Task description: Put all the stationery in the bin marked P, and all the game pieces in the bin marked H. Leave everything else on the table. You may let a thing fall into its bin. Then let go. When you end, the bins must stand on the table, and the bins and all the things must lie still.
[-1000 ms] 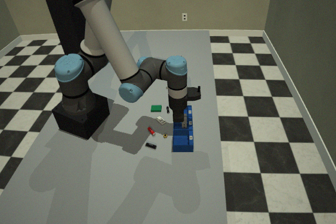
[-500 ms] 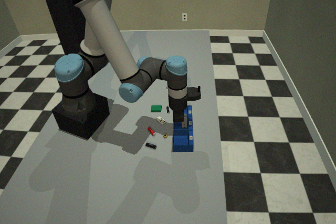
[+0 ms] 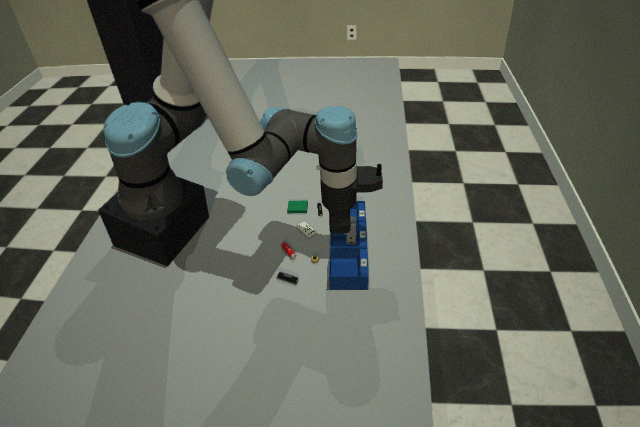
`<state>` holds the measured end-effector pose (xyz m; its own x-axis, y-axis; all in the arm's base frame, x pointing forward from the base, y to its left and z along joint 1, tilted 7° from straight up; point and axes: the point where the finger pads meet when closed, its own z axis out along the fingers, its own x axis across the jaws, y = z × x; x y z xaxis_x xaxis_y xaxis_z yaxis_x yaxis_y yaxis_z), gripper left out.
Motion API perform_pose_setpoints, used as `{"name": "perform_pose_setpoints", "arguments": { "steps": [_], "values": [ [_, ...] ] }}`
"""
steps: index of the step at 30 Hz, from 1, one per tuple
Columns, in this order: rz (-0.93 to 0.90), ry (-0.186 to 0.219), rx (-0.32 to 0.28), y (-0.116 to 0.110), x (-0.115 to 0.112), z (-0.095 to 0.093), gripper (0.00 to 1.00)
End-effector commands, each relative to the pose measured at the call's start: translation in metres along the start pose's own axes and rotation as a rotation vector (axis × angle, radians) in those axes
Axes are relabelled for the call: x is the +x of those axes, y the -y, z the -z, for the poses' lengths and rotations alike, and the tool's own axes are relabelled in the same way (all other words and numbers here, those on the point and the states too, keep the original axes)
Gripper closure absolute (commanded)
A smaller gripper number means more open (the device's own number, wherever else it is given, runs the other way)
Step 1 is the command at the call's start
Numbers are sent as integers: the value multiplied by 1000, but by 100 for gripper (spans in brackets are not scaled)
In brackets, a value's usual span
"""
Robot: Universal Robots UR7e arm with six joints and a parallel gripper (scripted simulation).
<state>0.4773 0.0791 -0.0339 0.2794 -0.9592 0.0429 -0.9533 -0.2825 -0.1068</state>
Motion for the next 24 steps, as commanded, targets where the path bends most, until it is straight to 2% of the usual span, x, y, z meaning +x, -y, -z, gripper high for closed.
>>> {"name": "perform_pose_setpoints", "arguments": {
  "steps": [1,5,24],
  "values": [
    [0,-1,1,0,0,0,69],
    [0,-1,1,0,0,0,69],
    [1,-2,4,2,0,24,69]
  ]
}}
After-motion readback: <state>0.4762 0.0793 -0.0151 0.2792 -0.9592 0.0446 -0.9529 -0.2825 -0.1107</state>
